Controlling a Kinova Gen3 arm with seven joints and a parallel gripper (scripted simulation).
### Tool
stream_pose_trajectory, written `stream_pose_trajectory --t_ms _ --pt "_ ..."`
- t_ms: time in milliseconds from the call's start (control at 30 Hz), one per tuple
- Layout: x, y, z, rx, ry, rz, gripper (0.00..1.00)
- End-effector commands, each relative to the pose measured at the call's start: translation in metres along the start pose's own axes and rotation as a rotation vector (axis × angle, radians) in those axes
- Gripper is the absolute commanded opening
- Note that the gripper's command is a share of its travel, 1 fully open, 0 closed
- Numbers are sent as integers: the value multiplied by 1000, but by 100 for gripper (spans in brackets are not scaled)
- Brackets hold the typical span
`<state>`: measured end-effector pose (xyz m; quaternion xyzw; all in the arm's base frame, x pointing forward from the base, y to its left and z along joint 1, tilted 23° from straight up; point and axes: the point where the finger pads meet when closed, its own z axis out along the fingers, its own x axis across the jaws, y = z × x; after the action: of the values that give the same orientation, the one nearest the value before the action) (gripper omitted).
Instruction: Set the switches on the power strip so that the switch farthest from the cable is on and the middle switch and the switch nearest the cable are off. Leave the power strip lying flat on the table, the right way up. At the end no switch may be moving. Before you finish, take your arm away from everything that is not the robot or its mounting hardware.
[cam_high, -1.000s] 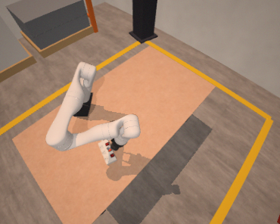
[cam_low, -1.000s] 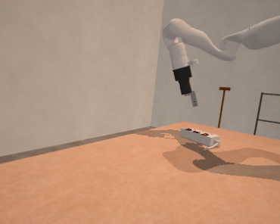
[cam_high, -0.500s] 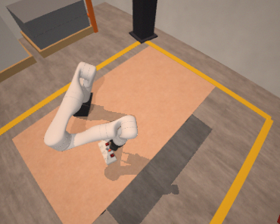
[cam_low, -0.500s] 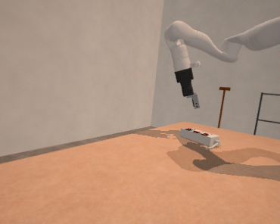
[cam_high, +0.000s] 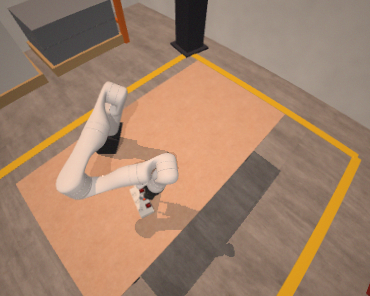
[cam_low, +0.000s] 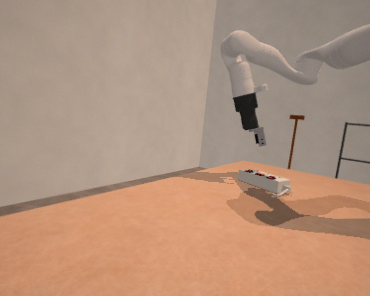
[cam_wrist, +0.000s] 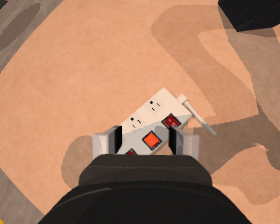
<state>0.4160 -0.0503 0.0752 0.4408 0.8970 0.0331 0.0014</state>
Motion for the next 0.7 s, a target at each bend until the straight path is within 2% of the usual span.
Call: stream_pose_trajectory --t_ms 0,667 --pt "0 -2 1 -1 3 1 100" --pt "-1 -5 13 -20 11 -88 100"
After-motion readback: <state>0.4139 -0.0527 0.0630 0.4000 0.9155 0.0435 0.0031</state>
